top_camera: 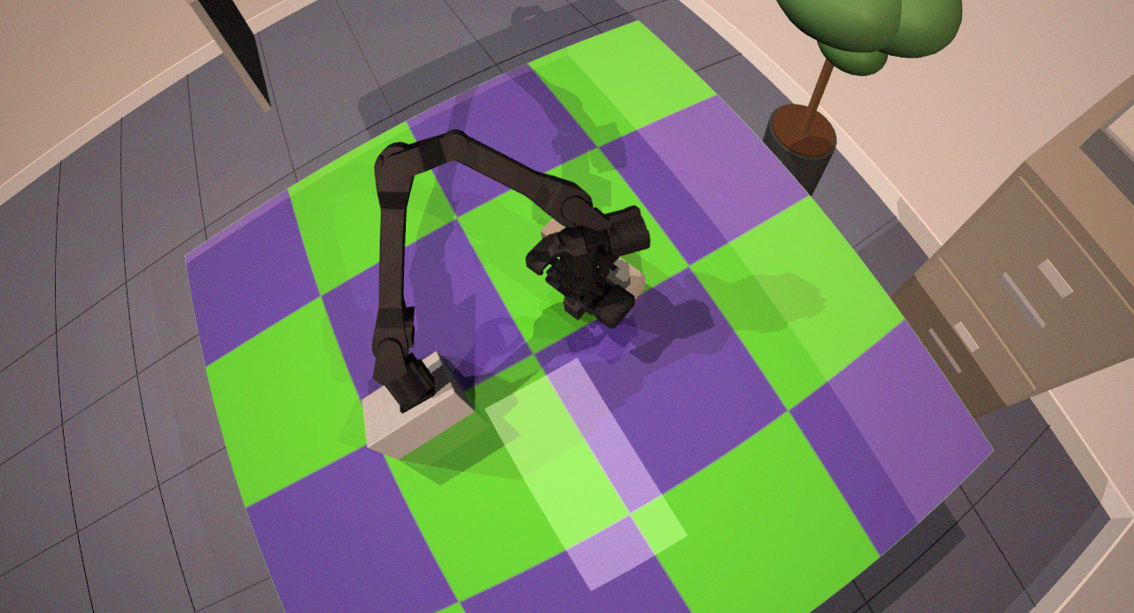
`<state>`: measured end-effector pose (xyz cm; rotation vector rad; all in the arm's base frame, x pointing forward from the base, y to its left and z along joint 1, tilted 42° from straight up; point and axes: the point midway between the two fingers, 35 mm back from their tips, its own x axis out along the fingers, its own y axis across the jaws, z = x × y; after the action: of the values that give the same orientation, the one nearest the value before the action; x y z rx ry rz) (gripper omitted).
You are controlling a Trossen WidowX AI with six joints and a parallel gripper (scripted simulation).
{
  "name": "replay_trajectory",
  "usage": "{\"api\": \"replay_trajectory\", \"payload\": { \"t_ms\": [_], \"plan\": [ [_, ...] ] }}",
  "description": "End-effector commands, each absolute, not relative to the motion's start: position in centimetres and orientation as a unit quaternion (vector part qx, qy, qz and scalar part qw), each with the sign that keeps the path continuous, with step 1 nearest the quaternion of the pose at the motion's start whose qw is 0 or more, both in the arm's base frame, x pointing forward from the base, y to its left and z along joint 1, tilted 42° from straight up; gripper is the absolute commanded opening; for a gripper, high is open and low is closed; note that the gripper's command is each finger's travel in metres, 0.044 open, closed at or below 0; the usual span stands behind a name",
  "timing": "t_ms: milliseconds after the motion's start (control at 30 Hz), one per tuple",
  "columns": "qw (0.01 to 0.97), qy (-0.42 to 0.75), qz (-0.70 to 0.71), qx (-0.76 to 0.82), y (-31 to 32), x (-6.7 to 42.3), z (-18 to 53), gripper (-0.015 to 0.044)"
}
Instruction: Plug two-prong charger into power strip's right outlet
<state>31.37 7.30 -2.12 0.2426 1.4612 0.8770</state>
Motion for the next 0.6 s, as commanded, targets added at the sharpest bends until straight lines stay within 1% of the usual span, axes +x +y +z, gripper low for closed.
{"api": "replay_trajectory", "payload": {
  "t_ms": [0,567],
  "plan": [
    [0.653,0.641,0.388,0.107,7.33,31.61,-2.01,0.0000],
    [0.653,0.641,0.388,0.107,7.33,31.74,-1.94,0.0000]
  ]
}}
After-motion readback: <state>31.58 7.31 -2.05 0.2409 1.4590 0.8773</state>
